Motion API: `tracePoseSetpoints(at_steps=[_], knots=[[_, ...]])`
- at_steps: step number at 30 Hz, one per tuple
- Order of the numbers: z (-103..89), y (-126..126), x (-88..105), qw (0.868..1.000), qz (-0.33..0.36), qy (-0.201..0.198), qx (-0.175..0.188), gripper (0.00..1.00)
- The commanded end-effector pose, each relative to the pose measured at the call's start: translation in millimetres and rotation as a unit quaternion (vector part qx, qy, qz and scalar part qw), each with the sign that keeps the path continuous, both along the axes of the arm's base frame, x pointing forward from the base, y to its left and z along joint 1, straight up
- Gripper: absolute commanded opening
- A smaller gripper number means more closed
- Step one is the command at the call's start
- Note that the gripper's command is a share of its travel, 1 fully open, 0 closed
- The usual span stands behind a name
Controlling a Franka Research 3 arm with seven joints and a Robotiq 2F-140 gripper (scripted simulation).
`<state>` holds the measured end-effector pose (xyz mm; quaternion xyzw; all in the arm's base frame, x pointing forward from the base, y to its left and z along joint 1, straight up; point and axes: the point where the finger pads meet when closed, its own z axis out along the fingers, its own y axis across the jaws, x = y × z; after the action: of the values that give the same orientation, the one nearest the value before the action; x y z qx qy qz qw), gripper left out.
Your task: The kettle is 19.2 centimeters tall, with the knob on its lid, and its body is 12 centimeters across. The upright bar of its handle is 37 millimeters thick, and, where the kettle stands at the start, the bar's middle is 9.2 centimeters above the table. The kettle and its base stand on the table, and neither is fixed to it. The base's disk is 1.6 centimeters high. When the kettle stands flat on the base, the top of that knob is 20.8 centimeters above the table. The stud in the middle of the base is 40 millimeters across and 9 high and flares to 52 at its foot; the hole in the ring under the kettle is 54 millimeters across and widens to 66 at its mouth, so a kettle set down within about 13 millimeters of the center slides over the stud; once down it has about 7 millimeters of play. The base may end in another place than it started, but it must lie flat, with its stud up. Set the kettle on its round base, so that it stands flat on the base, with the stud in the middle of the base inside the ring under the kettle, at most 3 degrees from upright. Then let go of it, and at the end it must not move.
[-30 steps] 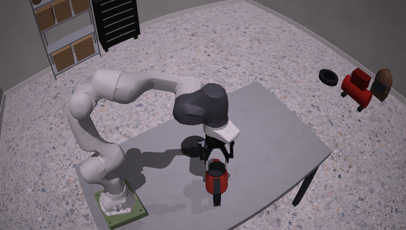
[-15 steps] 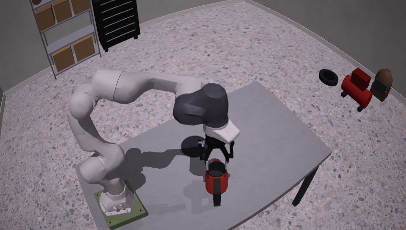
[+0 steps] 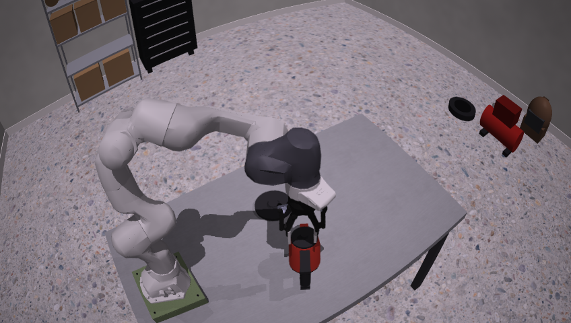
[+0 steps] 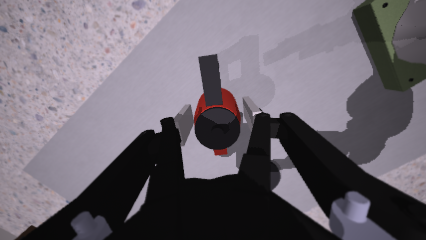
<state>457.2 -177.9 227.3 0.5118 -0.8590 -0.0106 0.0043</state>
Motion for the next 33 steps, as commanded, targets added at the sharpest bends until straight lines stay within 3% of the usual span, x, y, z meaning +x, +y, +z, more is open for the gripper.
tracePoseSetpoints(at_steps=[1,16,33], knots=[[-17.5,-5,5.1,1.000,-0.007,-0.008,-0.007,0.47],[-70.5,-5,4.9,1.000,-0.007,-0.008,-0.007,0.47],[-79.1,-5,4.9,1.000,-0.007,-0.008,-0.007,0.47]])
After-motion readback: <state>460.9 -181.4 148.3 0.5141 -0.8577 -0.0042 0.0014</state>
